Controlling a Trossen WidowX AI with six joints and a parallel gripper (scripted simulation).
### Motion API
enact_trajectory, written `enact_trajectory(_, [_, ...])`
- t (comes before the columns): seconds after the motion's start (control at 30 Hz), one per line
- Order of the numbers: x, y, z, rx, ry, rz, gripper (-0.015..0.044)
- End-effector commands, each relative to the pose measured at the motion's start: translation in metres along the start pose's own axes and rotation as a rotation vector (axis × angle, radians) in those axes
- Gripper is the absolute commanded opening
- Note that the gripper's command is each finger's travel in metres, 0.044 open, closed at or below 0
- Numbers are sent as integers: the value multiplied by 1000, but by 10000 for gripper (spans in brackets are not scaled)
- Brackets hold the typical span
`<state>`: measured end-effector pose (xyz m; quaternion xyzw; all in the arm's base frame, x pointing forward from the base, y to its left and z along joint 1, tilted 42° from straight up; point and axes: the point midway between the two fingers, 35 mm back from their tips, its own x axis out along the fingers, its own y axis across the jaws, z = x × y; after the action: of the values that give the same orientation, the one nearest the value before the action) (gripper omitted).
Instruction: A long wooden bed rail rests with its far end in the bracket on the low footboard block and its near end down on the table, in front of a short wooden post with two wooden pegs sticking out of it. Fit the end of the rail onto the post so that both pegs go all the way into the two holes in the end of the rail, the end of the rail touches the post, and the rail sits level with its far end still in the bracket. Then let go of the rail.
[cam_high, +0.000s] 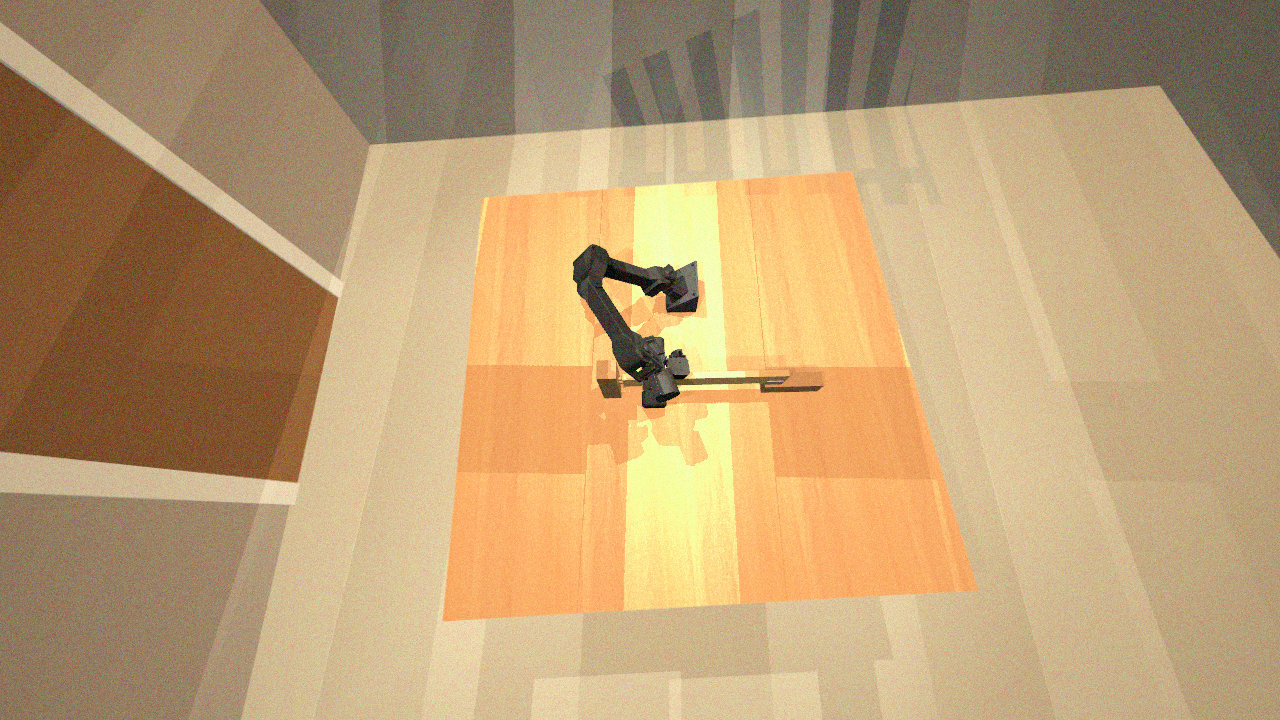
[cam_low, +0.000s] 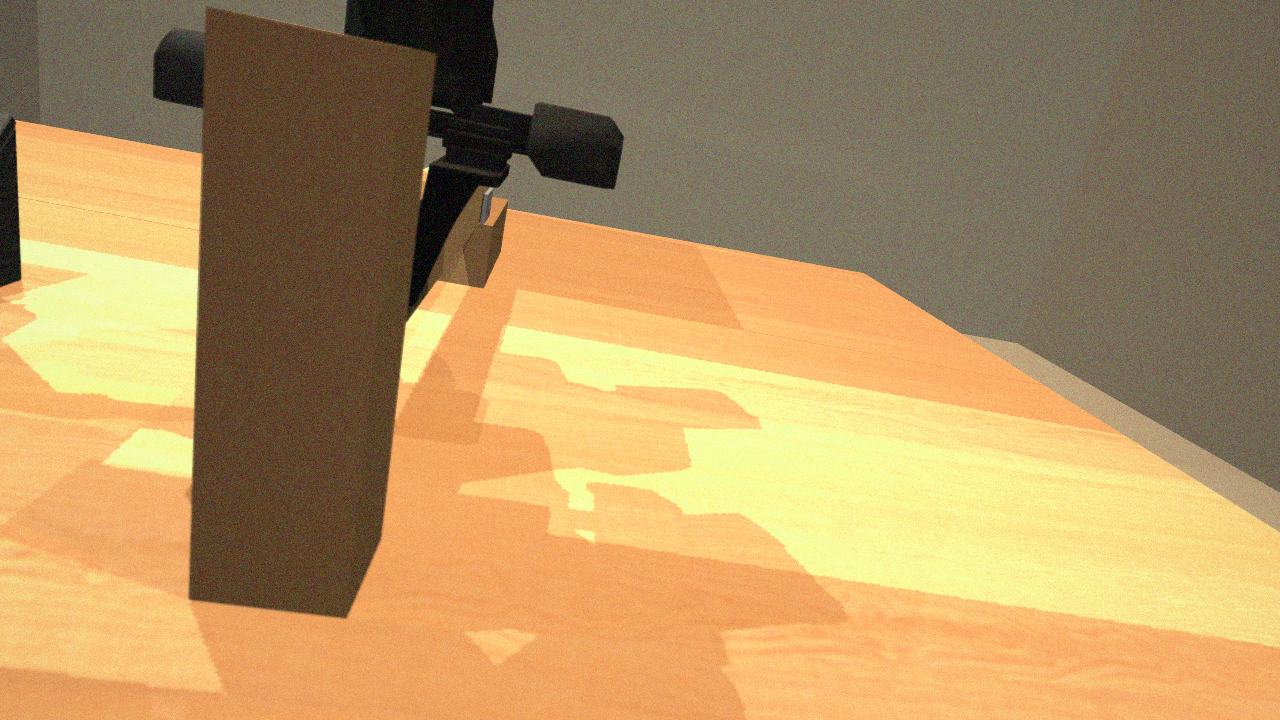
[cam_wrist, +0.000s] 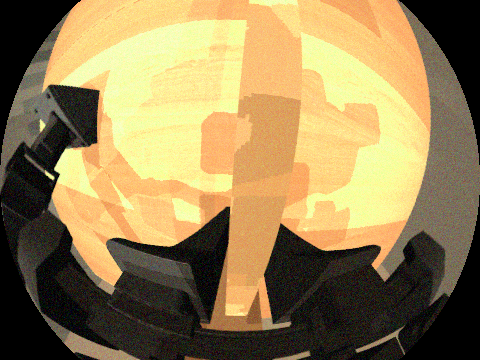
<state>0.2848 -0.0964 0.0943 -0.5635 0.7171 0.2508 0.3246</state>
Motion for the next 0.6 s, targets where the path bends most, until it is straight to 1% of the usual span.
enact_trajectory(0.0, [-2, -1, -3, -2, 1, -5, 0])
enact_trajectory(0.57, [-2, -1, -8, -2, 1, -5, 0])
